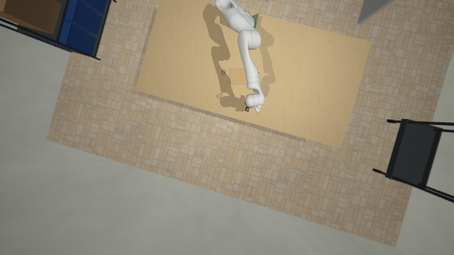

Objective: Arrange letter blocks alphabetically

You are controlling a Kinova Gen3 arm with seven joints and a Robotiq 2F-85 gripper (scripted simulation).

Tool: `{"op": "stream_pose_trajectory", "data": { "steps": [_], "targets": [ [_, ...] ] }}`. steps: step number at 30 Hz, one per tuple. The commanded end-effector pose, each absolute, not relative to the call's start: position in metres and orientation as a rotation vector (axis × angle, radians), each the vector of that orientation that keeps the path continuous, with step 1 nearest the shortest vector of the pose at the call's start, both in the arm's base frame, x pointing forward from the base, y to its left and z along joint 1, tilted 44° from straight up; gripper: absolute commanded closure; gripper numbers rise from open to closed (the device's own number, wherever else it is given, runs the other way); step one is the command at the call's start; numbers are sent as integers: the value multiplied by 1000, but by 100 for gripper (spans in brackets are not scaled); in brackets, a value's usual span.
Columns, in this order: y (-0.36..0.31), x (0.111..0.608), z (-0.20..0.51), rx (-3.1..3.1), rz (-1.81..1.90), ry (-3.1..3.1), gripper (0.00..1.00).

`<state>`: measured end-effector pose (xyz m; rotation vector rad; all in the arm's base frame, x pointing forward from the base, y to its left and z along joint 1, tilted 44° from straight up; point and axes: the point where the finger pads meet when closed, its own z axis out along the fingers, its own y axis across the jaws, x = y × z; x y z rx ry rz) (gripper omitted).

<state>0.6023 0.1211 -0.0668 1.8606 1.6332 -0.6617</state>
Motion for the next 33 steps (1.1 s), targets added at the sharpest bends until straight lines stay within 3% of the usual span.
{"op": "stream_pose_trajectory", "data": {
  "steps": [1, 33],
  "targets": [
    [124, 601, -65, 1867, -653, 1623, 74],
    [106, 543, -46, 2277, -278, 712, 74]
  ]
}}
